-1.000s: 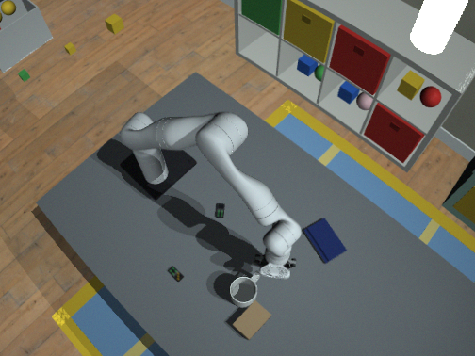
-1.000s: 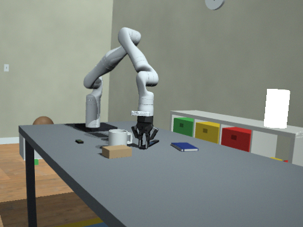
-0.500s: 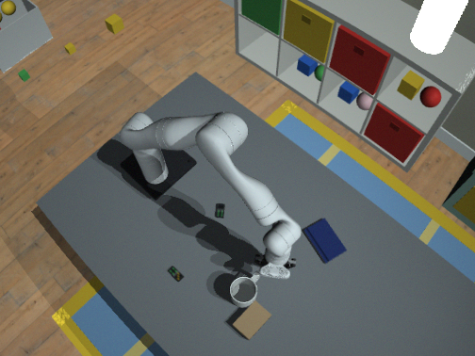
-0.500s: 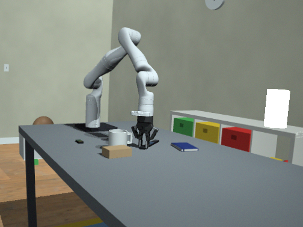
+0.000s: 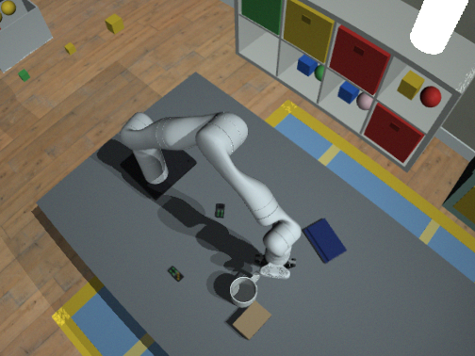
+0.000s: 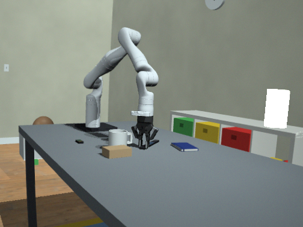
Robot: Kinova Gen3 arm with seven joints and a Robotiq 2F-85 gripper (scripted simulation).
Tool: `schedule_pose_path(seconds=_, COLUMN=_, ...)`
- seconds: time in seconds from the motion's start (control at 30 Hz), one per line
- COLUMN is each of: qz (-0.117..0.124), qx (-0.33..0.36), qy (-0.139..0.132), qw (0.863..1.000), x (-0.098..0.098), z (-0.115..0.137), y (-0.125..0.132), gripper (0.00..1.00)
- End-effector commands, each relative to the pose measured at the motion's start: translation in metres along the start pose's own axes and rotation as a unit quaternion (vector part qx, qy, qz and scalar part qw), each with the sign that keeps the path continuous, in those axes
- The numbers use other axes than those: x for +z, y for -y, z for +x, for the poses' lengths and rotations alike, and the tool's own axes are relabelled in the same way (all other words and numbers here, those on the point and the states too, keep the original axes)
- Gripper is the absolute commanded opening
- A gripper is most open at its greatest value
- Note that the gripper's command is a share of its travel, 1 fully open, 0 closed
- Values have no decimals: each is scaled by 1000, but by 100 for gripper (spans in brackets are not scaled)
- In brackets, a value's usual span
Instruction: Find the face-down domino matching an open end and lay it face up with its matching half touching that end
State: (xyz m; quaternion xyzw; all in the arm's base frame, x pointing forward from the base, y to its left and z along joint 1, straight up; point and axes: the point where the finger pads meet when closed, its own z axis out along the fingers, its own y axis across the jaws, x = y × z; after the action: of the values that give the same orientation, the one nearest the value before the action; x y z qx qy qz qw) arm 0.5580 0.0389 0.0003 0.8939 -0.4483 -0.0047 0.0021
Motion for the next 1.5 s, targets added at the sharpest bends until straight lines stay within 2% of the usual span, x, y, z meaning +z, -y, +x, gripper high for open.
schedule_pose_path(seconds=0.0, qz=3, qx=0, qy=0, qw=1000, x=1, z=1, y=1, gripper=29)
schedule_pose_path(seconds=1.47, qz=3, qx=0, qy=0, qw=1000, x=1, z=-10, y=2, gripper=29)
